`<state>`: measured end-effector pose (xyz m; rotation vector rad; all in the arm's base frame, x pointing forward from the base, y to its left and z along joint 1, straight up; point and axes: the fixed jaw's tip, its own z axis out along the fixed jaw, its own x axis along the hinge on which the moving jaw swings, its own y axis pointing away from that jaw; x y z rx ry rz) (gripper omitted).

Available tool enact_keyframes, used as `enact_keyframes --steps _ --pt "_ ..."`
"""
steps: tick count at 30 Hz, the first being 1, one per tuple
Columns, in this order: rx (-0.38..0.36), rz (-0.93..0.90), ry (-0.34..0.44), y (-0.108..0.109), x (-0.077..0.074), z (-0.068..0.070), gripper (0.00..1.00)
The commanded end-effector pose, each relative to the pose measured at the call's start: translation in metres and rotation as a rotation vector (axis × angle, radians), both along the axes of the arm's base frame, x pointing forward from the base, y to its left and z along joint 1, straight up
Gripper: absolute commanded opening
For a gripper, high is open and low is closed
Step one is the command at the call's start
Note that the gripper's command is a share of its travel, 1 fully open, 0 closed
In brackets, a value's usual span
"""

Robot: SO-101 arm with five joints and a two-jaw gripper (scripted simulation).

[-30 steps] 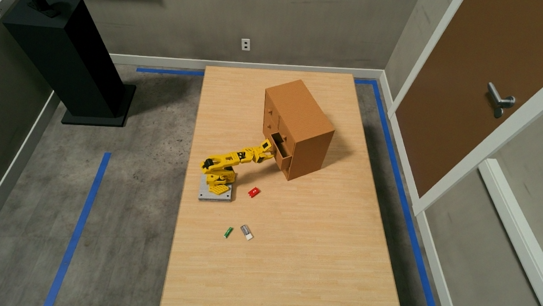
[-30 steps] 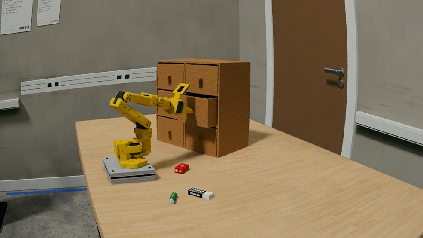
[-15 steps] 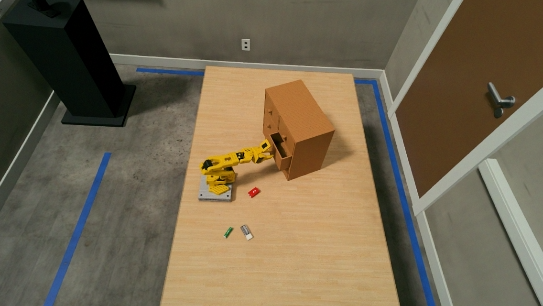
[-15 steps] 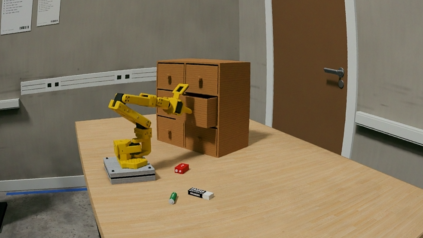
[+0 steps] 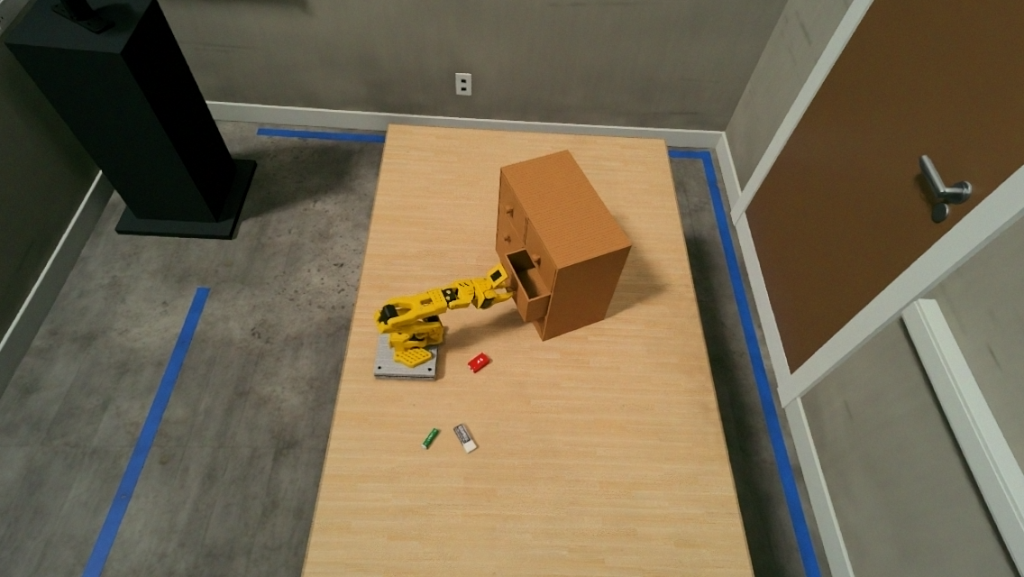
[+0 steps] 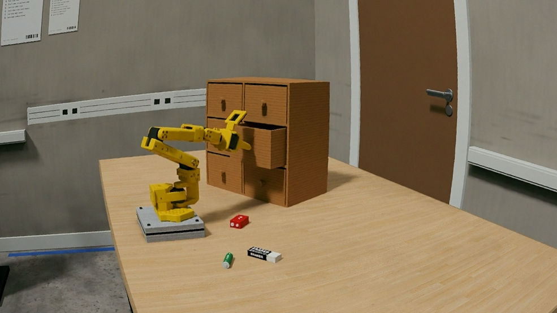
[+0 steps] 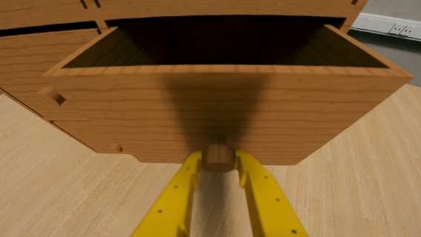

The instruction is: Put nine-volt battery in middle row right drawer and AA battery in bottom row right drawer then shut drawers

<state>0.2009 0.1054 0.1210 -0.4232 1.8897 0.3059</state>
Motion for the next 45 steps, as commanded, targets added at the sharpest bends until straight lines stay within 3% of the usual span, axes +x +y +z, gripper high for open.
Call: enact_keyframes --steps 1,45 --pt "-0.001 0.007 -0.007 0.0 -0.002 0.0 0.0" --pt "-0.001 0.009 -0.007 -0.004 -0.012 0.0 0.0"
